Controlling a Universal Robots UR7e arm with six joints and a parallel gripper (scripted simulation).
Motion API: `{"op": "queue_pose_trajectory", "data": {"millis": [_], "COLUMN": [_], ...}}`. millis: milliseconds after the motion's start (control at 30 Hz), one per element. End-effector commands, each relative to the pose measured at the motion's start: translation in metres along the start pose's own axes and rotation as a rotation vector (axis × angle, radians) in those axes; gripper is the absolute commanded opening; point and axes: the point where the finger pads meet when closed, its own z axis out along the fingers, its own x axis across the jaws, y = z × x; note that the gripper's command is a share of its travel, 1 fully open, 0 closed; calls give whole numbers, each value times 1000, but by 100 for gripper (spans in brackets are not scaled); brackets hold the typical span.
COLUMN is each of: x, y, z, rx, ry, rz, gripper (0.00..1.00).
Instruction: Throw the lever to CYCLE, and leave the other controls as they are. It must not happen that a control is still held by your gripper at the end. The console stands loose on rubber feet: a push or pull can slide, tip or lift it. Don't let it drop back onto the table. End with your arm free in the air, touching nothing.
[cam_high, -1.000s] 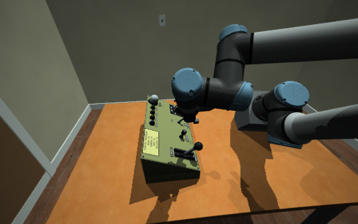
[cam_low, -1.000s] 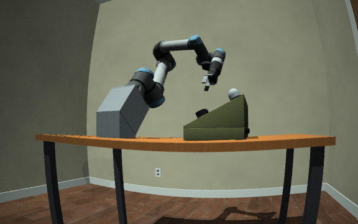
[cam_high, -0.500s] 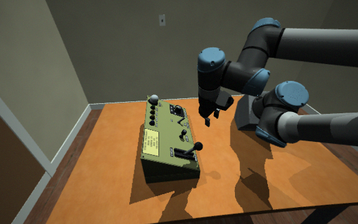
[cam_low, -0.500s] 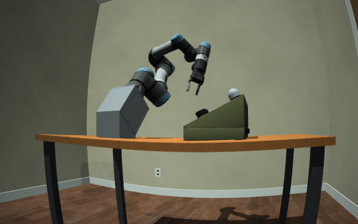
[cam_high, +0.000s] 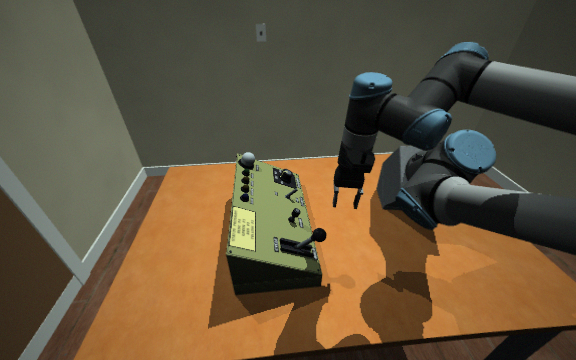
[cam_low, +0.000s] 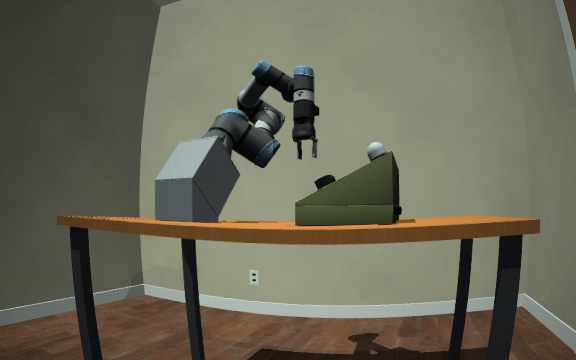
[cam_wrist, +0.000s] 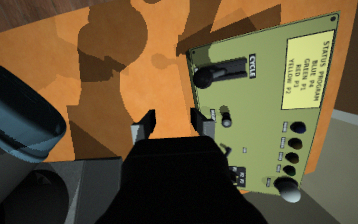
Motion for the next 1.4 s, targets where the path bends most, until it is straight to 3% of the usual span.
{"op": "queue_pose_trajectory", "data": {"millis": [0,400,467,800,1367], "x": [3,20,20,32,41], "y": [-1,4,4,12,18], "z": [5,15,15,19,21], "rx": [83,282,282,407,490], "ry": [62,161,161,202,222], "rz": [259,758,758,1015,1168], "gripper": [100,100,100,100,100]}}
